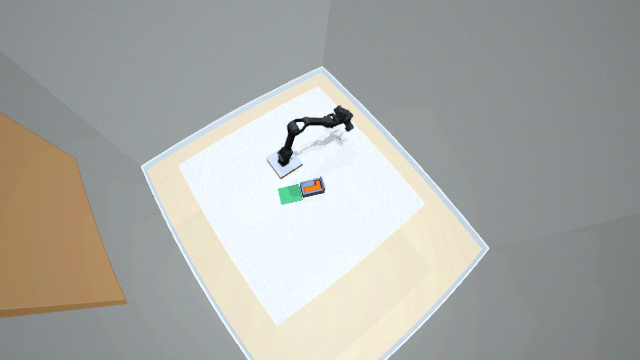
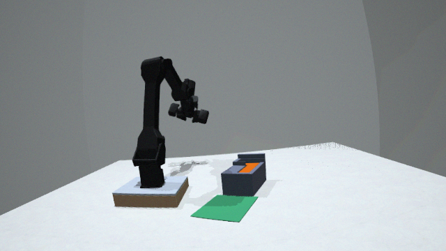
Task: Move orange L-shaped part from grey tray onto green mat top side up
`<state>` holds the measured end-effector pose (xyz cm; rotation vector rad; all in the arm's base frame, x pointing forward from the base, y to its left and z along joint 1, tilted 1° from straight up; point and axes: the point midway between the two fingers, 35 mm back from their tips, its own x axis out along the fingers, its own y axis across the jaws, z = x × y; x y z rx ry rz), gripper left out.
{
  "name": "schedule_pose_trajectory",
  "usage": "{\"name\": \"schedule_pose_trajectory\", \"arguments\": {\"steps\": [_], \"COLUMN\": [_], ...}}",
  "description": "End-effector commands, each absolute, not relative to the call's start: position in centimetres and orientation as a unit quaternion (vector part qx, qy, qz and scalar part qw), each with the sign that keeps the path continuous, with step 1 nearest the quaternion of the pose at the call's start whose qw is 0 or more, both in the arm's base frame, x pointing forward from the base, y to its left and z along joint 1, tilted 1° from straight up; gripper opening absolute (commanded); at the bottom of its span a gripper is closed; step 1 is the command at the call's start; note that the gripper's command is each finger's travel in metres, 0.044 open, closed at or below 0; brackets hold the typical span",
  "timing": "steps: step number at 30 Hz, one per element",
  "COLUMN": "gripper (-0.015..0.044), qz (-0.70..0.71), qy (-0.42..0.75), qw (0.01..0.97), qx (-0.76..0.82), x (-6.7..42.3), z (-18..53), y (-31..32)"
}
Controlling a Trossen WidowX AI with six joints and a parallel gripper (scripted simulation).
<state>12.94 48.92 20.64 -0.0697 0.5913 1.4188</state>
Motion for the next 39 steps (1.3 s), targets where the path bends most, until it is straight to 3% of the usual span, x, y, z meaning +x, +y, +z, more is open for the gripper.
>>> {"name": "schedule_pose_trajectory", "arguments": {"steps": [1,7,13,18,23,31,39], "gripper": [0.018,0.018,0.018,0.018,0.018,0.018,0.018], "qz": [0.553,0.381,0.184,0.006,-0.161,-0.182,-0.182], "qy": [0.335,0.452,0.552,0.619,0.663,0.667,0.667], "qw": [0.763,0.807,0.81,0.773,0.704,0.692,0.692], "qx": [-0.021,0.017,0.076,0.137,0.199,0.207,0.207], "x": [19.4,28.0,33.1,34.1,32.0,31.7,31.9], "z": [19.2,16.8,15.3,14.8,15.4,14.8,8.1], "y": [45.2,36.7,25.7,15.5,6.4,5.3,5.4]}}
